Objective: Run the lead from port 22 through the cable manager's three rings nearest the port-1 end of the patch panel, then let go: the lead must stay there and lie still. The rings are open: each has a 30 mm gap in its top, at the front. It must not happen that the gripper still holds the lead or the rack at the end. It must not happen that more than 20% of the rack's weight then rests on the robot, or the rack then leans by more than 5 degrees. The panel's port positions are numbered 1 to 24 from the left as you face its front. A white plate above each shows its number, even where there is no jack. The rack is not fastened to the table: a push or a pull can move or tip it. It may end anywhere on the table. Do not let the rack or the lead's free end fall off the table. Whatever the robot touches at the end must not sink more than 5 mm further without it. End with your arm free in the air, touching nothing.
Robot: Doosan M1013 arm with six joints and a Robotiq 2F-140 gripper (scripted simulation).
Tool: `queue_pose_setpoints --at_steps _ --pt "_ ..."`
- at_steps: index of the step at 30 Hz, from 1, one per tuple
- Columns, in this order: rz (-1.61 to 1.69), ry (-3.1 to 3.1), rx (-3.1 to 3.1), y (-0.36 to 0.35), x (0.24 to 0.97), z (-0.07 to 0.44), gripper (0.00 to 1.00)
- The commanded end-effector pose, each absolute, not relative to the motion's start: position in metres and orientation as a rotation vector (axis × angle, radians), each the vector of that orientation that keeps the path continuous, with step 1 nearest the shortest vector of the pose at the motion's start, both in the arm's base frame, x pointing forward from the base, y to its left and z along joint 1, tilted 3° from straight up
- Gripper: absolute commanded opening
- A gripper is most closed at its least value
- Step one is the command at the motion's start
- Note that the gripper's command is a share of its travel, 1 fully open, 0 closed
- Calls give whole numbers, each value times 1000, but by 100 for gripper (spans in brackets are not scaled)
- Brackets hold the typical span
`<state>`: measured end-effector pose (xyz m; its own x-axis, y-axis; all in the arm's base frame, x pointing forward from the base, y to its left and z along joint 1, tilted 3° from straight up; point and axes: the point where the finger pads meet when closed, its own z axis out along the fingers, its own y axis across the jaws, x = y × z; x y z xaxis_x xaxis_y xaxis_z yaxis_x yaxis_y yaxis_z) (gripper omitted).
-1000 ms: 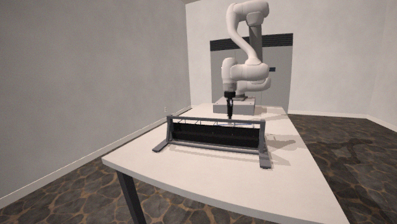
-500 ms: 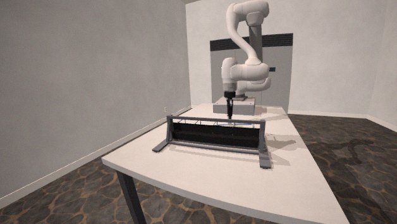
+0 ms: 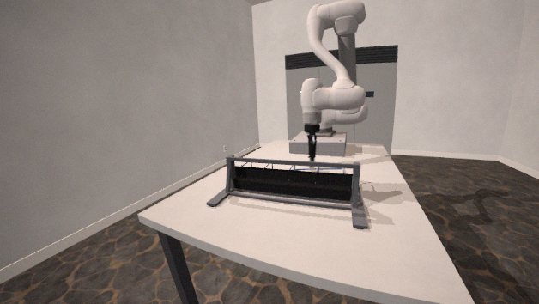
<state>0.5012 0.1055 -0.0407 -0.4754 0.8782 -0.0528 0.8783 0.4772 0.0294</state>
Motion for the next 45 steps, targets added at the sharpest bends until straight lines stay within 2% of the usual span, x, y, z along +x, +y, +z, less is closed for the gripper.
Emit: queue_pose_setpoints --at_steps 1,45 --pt "-2 2648 1576 106 501 -41 0" --pt "-2 2648 1576 106 501 -34 0"
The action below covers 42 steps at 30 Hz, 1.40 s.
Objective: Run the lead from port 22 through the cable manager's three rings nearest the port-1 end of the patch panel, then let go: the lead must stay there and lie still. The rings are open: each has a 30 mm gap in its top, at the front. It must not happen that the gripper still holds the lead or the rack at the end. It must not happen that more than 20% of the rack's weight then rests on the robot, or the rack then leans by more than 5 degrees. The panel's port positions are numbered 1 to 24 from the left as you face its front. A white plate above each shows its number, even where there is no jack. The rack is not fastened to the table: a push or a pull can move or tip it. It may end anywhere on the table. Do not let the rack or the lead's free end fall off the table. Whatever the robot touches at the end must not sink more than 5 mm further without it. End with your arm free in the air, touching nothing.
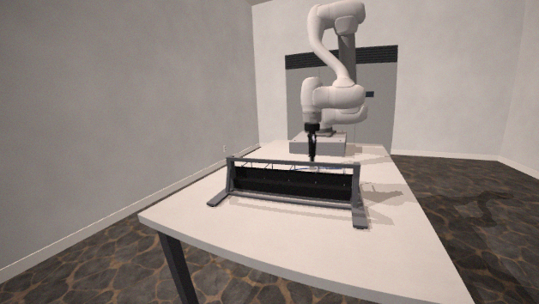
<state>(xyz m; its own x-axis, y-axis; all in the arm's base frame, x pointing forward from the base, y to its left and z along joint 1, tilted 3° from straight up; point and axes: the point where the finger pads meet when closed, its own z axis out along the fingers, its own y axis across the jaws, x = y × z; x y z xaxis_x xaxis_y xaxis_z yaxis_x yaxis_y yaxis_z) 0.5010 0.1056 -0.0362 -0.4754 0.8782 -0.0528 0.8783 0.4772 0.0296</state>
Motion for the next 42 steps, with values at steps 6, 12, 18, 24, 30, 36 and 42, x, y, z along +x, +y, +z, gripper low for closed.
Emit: queue_pose_setpoints --at_steps 6,12,18,24,30,36,42 --pt "-2 2648 1576 106 501 -28 0" --pt "-2 2648 1576 106 500 -24 0" --pt "-2 2648 1576 106 500 -16 0" --pt "-2 2648 1576 107 500 -9 0" --pt "-2 2648 1576 107 499 -6 0" --pt "-2 2648 1576 107 499 -2 0" --pt "-2 2648 1576 107 499 -1 0"
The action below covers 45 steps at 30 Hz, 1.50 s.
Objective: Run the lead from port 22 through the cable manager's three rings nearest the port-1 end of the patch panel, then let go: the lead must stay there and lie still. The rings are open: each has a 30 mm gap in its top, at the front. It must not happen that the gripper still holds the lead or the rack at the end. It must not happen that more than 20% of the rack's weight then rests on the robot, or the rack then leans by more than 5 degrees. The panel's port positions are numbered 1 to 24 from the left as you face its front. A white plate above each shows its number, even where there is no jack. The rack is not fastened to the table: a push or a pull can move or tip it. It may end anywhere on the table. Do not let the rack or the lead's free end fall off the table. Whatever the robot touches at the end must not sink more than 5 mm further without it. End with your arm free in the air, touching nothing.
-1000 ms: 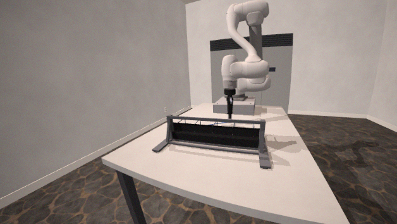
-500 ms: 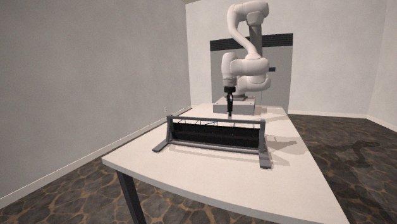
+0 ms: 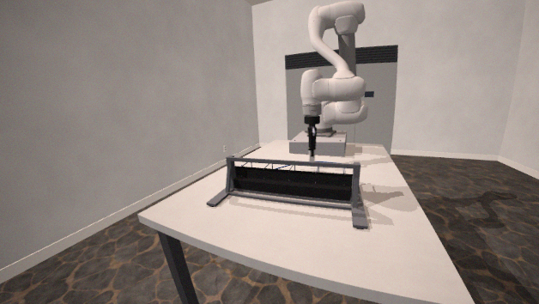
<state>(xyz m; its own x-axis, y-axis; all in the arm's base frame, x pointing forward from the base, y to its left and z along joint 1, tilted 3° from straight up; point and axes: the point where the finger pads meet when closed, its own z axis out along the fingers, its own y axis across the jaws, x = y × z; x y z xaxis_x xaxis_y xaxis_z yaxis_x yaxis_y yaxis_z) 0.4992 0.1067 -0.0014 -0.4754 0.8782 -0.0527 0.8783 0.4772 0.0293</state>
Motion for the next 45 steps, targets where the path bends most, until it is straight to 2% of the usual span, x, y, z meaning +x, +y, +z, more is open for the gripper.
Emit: queue_pose_setpoints --at_steps 1,7,32,45 --pt "-2 2648 1576 107 499 -1 0" --pt "-2 2646 1579 108 500 0 0" --pt "10 2429 1897 255 665 128 0" --pt "10 2423 1904 258 668 130 0"
